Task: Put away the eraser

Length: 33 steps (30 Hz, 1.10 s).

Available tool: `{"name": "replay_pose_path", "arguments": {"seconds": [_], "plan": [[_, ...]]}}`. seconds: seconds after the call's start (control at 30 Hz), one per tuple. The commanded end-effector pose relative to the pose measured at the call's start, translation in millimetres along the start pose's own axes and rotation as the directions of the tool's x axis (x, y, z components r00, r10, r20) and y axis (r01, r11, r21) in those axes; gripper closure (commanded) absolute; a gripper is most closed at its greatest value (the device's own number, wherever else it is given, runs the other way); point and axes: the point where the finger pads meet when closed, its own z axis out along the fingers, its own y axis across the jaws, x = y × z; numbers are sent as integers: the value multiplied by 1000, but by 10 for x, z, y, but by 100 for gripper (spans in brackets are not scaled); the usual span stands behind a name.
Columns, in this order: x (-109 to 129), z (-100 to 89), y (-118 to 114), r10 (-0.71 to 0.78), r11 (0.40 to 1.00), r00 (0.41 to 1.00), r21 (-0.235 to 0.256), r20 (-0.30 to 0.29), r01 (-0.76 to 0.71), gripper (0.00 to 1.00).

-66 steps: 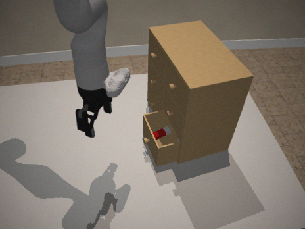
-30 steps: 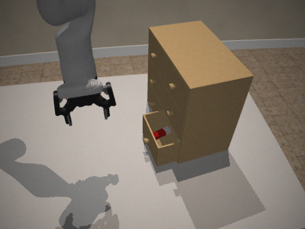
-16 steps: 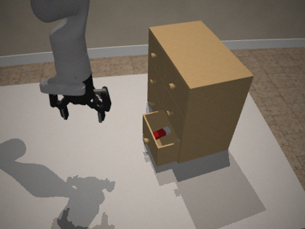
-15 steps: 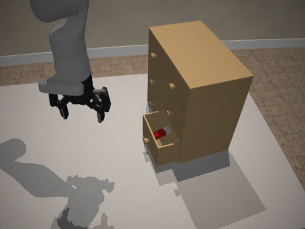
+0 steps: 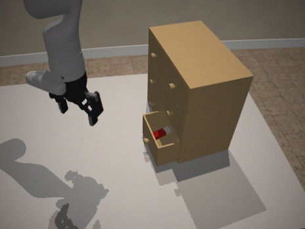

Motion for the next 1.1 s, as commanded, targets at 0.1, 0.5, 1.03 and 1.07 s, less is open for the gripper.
{"name": "replay_pose_path", "arguments": {"seconds": [0.1, 0.5, 1.03, 1.07], "plan": [[32, -28, 37, 127, 992, 992, 2, -1, -127, 0], [63, -57, 97, 338, 941, 941, 2, -1, -338, 0], [97, -87, 161, 543, 839, 839, 2, 0, -543, 0], [99, -89, 165, 554, 832, 832, 2, 0, -554, 0]]}}
